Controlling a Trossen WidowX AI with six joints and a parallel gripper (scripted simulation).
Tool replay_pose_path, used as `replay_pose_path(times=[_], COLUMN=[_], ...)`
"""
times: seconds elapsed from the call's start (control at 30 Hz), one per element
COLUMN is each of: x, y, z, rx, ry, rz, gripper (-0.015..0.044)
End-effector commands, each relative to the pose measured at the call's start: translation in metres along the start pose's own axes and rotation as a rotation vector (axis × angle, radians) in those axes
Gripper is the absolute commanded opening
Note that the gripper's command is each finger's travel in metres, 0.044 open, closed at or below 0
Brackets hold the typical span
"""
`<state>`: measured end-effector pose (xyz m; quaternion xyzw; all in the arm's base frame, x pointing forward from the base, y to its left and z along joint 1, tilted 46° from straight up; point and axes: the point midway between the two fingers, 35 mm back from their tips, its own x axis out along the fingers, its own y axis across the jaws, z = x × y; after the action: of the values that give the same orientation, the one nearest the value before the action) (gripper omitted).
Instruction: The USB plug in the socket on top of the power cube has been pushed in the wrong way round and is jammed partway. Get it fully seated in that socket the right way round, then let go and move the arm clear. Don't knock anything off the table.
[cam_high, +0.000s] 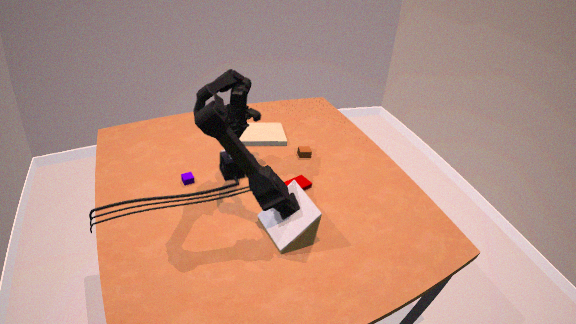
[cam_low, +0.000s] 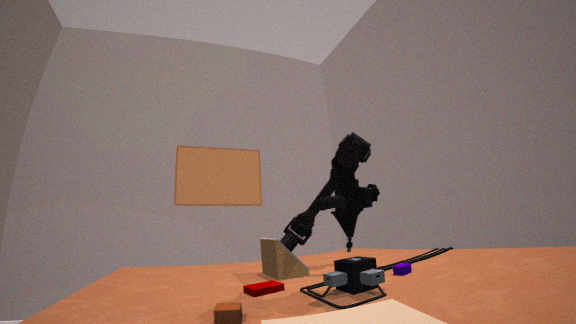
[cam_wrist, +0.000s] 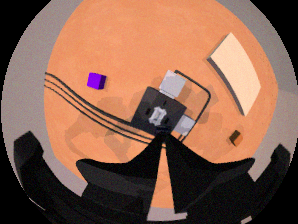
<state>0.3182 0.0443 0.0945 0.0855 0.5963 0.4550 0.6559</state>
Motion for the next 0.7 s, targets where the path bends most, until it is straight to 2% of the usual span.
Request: replay_pose_path(times=[0.0, 0.67], x=[0.0002, 0.0002], y=[0.0000, 0.0000], z=[-0.0001, -0.0001], rx=[-0.100, -0.623], ry=[0.000, 0.000], rz=[0.000, 0.000], gripper=[0.0000, 0.0000])
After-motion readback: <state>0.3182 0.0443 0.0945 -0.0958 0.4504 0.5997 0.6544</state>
